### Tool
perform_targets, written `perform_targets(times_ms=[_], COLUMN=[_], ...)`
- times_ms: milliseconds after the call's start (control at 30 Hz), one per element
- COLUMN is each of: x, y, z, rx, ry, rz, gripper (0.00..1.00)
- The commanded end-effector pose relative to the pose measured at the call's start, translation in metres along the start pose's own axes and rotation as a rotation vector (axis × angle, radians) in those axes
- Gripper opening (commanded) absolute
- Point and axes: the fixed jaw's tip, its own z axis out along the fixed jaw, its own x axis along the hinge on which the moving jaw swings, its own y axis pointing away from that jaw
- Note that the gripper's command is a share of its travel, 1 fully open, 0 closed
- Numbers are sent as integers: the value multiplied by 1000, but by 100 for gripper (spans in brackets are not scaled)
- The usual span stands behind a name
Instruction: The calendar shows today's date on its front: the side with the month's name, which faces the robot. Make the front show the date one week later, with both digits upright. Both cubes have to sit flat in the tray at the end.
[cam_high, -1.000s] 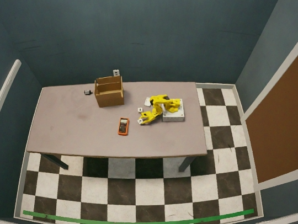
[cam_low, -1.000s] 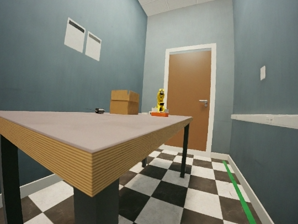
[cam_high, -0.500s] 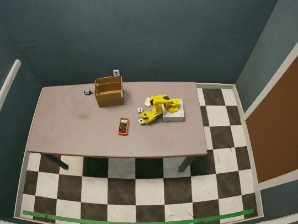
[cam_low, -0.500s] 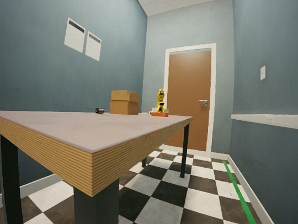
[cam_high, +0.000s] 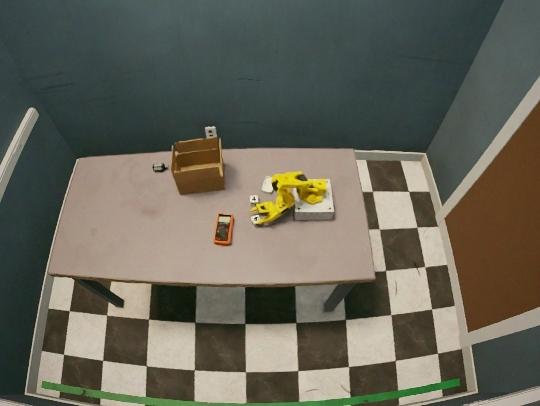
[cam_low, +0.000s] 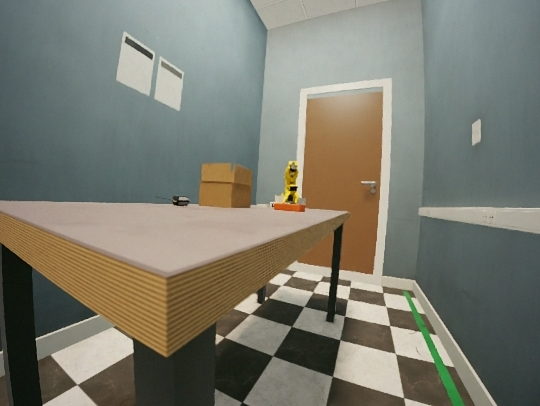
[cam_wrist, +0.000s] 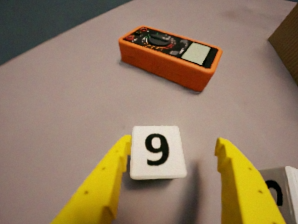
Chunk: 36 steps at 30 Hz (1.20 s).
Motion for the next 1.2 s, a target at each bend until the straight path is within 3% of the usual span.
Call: perform_targets(times_ms=[0,633,1167], x=[0,-8,-8], y=[-1,-1,-1], z=[-4,-50,-54], rx=[6,7,7], ry=[8,122,129], rz=[-6,-8,-8], gripper=[36,36,36])
